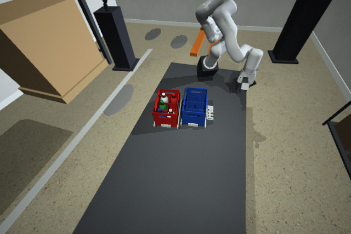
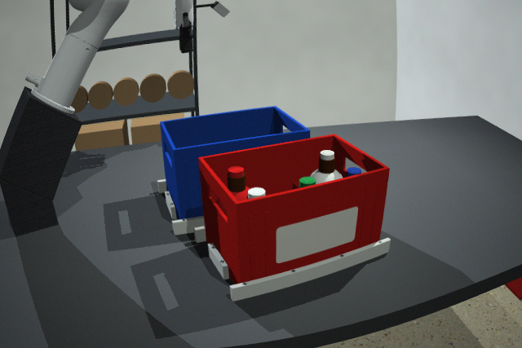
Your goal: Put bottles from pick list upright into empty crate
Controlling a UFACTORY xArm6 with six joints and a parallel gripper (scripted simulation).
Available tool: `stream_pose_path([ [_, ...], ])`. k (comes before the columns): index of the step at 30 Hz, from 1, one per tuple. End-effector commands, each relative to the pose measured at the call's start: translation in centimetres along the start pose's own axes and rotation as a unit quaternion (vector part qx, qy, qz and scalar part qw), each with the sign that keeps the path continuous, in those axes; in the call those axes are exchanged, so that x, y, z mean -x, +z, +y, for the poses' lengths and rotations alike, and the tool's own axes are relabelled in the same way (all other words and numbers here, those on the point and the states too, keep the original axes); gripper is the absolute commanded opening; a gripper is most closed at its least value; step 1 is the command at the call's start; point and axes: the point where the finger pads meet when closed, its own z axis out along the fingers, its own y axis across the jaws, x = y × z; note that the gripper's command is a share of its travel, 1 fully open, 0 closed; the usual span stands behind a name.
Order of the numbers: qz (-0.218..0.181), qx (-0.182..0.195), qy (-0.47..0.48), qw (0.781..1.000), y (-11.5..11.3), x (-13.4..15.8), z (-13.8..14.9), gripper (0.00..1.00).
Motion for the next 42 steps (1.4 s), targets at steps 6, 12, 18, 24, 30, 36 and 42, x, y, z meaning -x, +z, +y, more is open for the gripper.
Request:
stream_pose_path([
  [6,-0.009,-0.016,-0.142,0.99,3.2,-1.7,1.9,0.65],
  [12,-0.005,-0.013,-0.216,0.976,5.5,-2.8,3.6,0.65],
  [18,-0.003,-0.01,-0.297,0.955,6.1,-3.1,4.0,0.65],
  [24,-0.003,-0.014,-0.375,0.927,6.1,-3.1,4.0,0.65],
  [30,-0.001,-0.014,-0.452,0.892,6.1,-3.1,4.0,0.65],
  [36,0.001,-0.014,-0.533,0.846,6.1,-3.1,4.0,0.65],
  [42,0.002,-0.016,-0.599,0.801,6.1,-3.1,4.0,0.65],
])
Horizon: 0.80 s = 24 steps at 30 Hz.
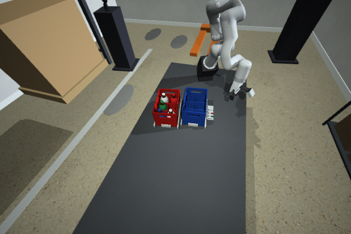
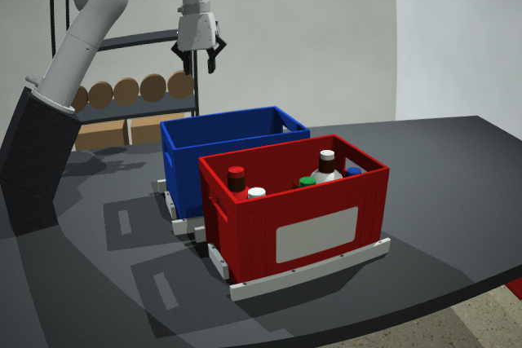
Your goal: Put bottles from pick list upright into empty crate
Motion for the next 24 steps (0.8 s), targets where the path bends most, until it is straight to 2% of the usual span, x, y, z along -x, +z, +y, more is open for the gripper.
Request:
stream_pose_path([
  [1,0.006,-0.01,-0.077,0.997,-0.08,-0.1,0.08,0.65],
  [12,0.009,-0.013,-0.245,0.969,-0.08,-0.1,0.08,0.65],
  [24,0.012,-0.016,-0.267,0.964,-0.08,-0.1,0.08,0.65],
])
